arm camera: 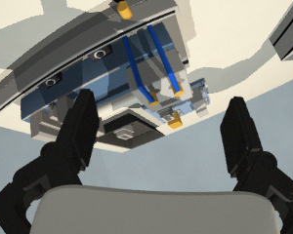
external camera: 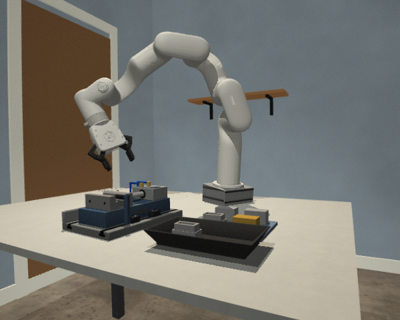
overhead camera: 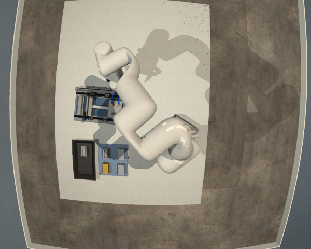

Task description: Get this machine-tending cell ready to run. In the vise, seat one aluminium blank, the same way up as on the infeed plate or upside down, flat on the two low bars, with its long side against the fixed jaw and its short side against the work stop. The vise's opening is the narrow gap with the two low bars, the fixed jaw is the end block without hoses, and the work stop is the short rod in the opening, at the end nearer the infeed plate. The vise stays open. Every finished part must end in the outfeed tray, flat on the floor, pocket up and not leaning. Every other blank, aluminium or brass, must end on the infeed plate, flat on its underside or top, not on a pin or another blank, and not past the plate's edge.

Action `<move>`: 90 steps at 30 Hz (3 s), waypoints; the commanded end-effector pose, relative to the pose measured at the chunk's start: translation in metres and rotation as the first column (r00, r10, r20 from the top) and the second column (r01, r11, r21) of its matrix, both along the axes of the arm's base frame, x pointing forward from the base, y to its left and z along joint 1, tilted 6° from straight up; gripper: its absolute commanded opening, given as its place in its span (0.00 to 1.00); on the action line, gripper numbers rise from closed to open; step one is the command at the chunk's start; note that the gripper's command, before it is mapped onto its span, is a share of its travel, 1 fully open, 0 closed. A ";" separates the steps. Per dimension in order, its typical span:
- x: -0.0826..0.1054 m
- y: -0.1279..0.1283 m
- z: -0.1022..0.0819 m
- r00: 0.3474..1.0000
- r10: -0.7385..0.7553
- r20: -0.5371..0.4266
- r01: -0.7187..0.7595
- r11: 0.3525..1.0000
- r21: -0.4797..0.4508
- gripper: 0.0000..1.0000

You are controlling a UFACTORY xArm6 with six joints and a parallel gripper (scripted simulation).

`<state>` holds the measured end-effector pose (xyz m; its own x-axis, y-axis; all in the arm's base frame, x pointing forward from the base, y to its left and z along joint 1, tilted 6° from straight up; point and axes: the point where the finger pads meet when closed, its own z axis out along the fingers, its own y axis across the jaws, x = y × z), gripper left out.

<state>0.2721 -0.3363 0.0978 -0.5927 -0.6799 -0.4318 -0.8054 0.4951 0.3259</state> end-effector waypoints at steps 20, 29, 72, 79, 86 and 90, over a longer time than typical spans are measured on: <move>0.004 0.002 0.002 1.000 0.004 -0.002 -0.004 1.000 -0.010 1.00; 0.051 0.053 0.013 0.997 0.063 -0.053 -0.068 0.992 -0.104 1.00; 0.134 0.320 0.053 0.964 0.264 -0.006 -0.240 0.864 -0.443 1.00; 0.128 0.369 0.059 0.952 0.302 0.039 -0.248 0.843 -0.477 1.00; 0.119 0.407 0.064 0.940 0.333 0.079 -0.252 0.831 -0.496 1.00; 0.115 0.422 0.065 0.934 0.344 0.096 -0.254 0.827 -0.501 1.00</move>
<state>0.3900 0.0673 0.1594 -0.2857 -0.9543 -0.0876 -0.9575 0.2881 -0.0160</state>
